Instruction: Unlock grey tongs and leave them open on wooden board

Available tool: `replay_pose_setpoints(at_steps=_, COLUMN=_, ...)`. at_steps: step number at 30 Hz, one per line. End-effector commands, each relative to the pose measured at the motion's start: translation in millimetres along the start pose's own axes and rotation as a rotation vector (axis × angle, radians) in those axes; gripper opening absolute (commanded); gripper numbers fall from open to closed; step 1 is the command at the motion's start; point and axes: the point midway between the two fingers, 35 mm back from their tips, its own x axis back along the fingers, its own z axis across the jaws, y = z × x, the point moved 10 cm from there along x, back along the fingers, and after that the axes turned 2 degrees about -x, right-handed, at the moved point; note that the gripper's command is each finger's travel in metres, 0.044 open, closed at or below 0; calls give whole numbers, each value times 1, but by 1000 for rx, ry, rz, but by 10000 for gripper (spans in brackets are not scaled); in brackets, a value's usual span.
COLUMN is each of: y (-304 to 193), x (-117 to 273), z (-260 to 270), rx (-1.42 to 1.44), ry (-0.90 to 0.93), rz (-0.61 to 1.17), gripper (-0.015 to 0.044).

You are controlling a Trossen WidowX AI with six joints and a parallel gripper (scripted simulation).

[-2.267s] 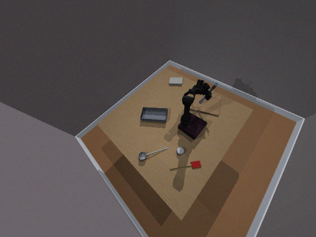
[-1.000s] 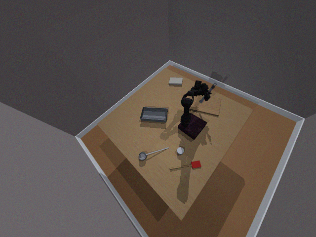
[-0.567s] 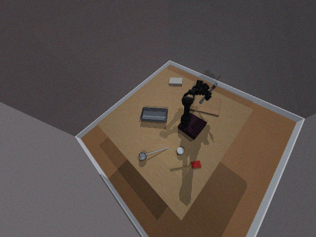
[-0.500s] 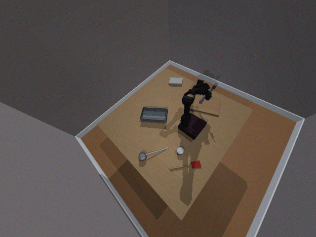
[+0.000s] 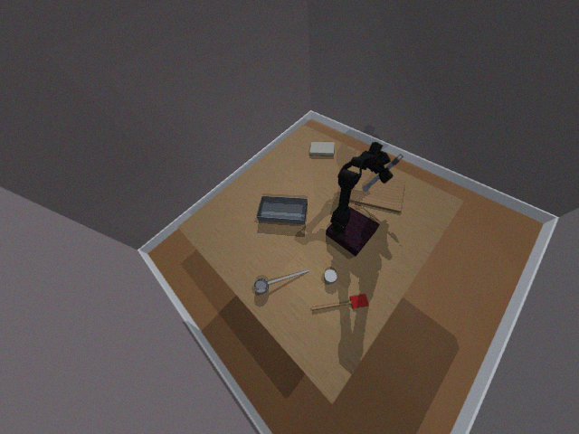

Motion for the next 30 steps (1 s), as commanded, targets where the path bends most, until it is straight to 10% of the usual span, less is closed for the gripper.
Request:
replay_pose_setpoints(at_steps=1, y=7, x=-5, z=1, rx=-1, ry=9, rz=61, gripper=-150)
replay_pose_setpoints(at_steps=30, y=36, x=-48, z=-13, rx=-62, ry=25, rz=636, gripper=-150)
